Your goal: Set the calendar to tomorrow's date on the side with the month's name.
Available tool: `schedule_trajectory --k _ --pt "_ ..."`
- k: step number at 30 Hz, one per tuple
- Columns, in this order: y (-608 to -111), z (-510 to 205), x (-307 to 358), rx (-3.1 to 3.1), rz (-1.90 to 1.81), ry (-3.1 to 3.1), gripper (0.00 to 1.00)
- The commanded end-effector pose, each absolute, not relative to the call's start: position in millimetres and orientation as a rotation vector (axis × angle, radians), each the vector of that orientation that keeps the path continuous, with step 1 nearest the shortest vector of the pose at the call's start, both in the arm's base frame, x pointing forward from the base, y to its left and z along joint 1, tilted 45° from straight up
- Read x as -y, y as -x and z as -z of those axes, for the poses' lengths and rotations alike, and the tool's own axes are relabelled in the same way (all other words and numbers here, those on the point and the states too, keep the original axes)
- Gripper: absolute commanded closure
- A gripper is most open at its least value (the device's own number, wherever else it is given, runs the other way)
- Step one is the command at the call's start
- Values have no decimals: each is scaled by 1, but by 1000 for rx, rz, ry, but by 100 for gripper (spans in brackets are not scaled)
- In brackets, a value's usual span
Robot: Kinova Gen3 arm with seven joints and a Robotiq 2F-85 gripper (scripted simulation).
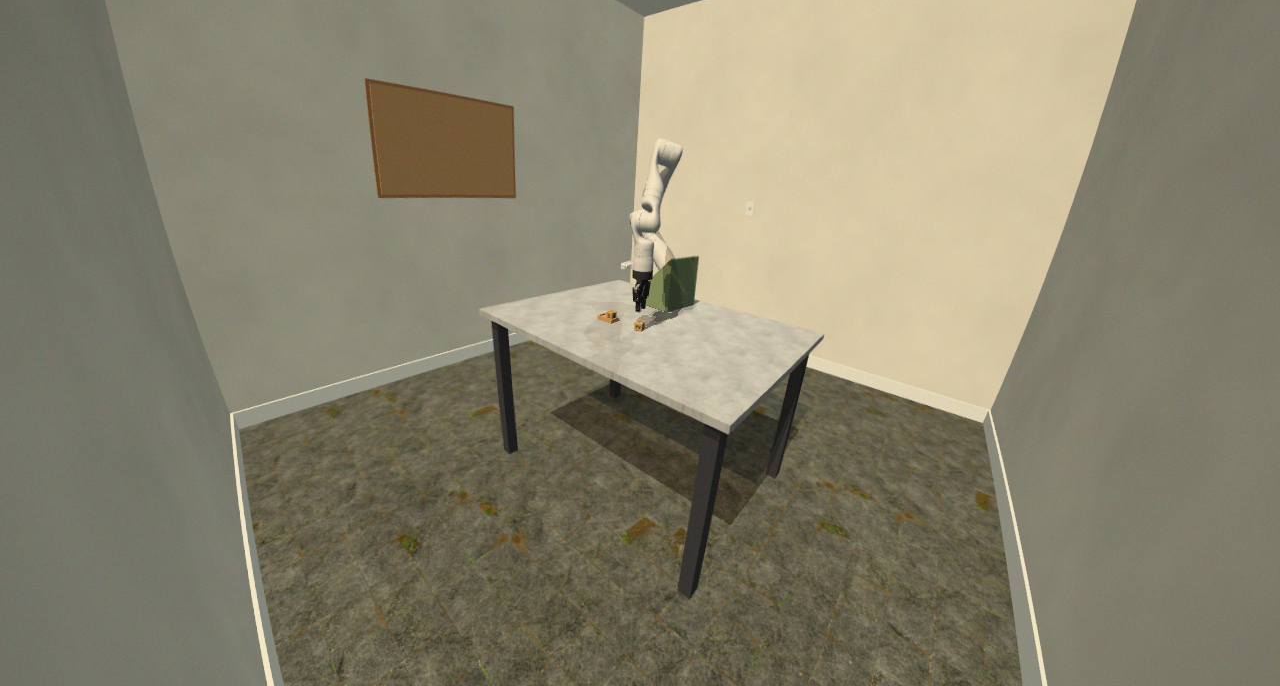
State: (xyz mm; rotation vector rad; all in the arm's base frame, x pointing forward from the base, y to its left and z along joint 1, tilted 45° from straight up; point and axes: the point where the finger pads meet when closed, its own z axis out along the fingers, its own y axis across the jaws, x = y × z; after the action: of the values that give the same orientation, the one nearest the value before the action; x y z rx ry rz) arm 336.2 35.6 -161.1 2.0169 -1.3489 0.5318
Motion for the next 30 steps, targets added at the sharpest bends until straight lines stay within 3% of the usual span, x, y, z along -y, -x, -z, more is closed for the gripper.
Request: schedule_trajectory --k 1,30 --pt "-337 161 -38 1349 -533 -2021 52" --pt "-335 164 -39 1152 -811 -1839 52"
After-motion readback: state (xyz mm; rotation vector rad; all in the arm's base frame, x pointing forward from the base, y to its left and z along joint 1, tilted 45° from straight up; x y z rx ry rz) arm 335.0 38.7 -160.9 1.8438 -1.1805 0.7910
